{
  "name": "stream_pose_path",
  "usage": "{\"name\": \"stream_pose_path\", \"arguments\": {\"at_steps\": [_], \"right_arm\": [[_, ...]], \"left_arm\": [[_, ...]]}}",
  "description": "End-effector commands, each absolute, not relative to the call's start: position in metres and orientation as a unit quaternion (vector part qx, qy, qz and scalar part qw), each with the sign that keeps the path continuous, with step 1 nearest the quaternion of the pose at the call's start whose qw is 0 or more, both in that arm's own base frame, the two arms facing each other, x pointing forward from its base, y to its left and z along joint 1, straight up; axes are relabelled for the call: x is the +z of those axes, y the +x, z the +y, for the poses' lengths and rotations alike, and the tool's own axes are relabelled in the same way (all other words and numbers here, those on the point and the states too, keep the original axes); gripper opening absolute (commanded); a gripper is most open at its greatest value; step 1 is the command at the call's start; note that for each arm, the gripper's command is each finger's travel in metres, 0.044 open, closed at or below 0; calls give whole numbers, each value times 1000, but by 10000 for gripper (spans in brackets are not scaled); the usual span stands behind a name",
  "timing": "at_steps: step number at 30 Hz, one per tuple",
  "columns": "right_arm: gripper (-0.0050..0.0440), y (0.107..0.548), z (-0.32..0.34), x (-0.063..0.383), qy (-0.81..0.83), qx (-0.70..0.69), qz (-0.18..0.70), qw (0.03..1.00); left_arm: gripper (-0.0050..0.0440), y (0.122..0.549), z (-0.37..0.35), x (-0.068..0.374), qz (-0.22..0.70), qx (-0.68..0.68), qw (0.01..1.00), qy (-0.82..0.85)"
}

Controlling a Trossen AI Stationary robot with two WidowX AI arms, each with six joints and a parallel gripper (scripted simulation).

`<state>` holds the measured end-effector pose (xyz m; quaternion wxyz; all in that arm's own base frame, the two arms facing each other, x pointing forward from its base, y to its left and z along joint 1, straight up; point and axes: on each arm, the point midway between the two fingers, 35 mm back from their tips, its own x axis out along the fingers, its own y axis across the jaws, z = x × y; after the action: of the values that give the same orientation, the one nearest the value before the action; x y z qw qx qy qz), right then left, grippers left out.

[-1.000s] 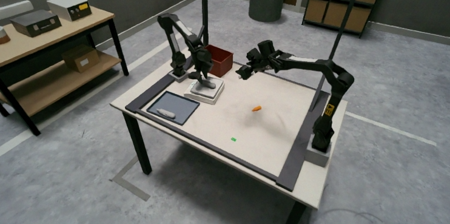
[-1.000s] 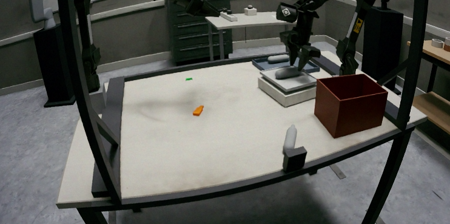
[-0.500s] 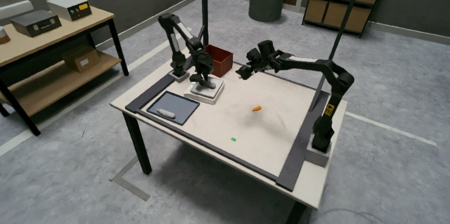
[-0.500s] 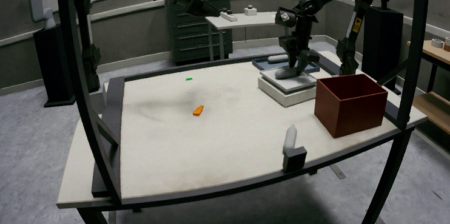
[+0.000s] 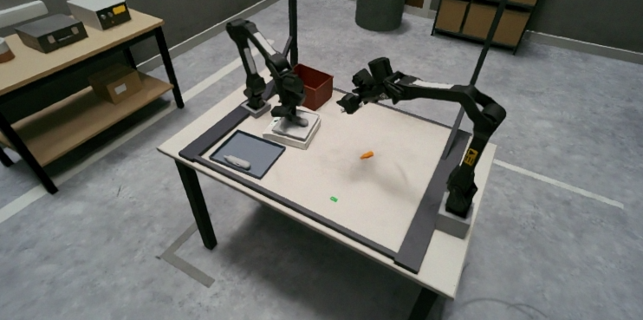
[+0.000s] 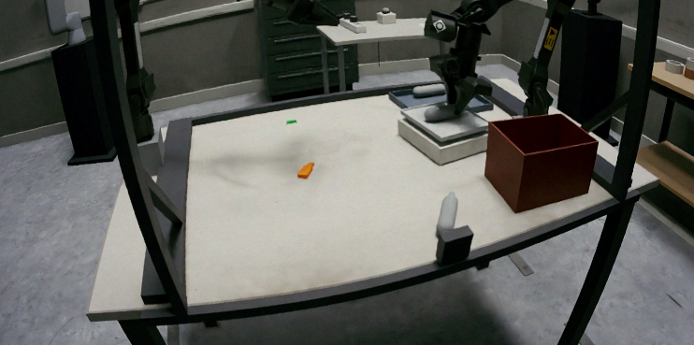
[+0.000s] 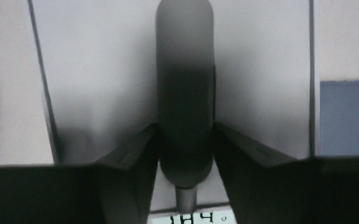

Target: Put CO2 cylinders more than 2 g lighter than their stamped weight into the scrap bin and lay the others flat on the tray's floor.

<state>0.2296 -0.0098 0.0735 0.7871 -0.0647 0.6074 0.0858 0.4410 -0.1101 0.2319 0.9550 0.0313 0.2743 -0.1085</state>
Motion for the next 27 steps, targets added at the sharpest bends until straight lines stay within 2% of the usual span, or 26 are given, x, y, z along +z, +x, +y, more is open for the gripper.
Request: {"name": "stream_pose_path", "arguments": {"at_steps": [1,3,7,8,11,13,19,22,27], "right_arm": [[119,233,-10,79,-67,84,598,794],[105,233,-10,81,-67,82,595,797],[9,235,-10,96,-68,82,591,800],[0,235,-10,100,-68,82,591,800],[-1,235,-10,124,-68,82,591,800],[-1,235,-10,124,-68,82,591,800],[-4,233,-10,174,-67,82,594,797],[-5,233,-10,177,-67,82,595,797],[-43,235,0,177,-67,82,595,796]], "left_arm": [[440,441,-110,245,260,-108,959,29],[440,441,-110,245,260,-108,959,29],[440,441,-110,245,260,-108,959,29],[440,441,-110,245,260,-108,959,29],[440,441,-110,245,260,-108,959,29],[440,441,-110,245,260,-108,959,29],[440,441,-110,245,260,-108,959,29],[440,441,-110,245,260,-108,959,29],[440,446,-117,250,260,-114,958,30]]}}
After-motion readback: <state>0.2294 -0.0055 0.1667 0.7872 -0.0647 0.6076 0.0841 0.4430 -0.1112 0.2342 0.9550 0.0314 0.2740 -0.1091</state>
